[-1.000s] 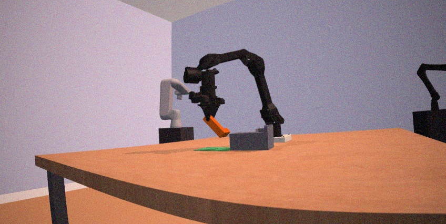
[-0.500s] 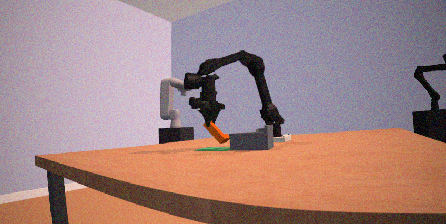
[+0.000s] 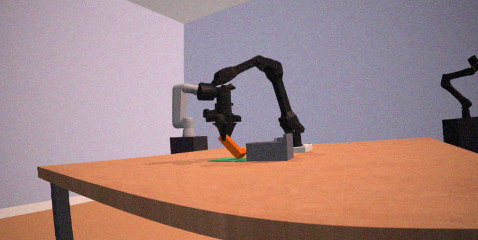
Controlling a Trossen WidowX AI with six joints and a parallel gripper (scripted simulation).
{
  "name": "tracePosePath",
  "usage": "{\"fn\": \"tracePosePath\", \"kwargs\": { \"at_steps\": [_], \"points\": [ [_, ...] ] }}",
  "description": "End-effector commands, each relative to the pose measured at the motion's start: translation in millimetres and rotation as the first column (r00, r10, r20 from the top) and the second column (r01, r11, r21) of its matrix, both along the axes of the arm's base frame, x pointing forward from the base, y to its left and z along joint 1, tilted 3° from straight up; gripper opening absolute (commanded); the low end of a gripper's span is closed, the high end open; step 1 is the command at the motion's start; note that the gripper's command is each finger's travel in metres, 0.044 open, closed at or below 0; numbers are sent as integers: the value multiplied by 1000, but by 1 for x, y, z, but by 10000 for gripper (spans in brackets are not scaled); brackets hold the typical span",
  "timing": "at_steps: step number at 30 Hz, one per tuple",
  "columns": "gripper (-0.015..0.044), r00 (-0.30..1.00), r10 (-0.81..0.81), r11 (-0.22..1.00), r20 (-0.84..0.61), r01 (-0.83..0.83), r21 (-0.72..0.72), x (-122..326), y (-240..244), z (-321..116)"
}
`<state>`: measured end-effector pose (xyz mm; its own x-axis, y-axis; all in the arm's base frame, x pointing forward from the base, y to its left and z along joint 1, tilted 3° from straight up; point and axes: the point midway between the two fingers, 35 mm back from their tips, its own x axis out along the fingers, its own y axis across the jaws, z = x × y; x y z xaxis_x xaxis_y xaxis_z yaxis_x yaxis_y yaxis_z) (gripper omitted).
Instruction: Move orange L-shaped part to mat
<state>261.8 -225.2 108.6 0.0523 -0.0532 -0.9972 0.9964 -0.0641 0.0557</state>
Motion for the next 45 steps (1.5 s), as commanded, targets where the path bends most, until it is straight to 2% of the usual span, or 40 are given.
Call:
{"fn": "tracePosePath", "kwargs": {
  "at_steps": [1,7,17,22,27,45],
  "points": [
    [0,1000,6,1000,2,-6,5,0,1,-2],
    [0,1000,0,1000,-1,0,1,0,0,-1],
    [263,1000,0,1000,-1,0,1,0,0,1],
    [394,1000,3,1000,1,-3,3,1,0,39],
    [400,1000,6,1000,2,-6,5,-4,5,84],
    [400,1000,0,1000,6,0,-6,-4,3,81]
  ]
}}
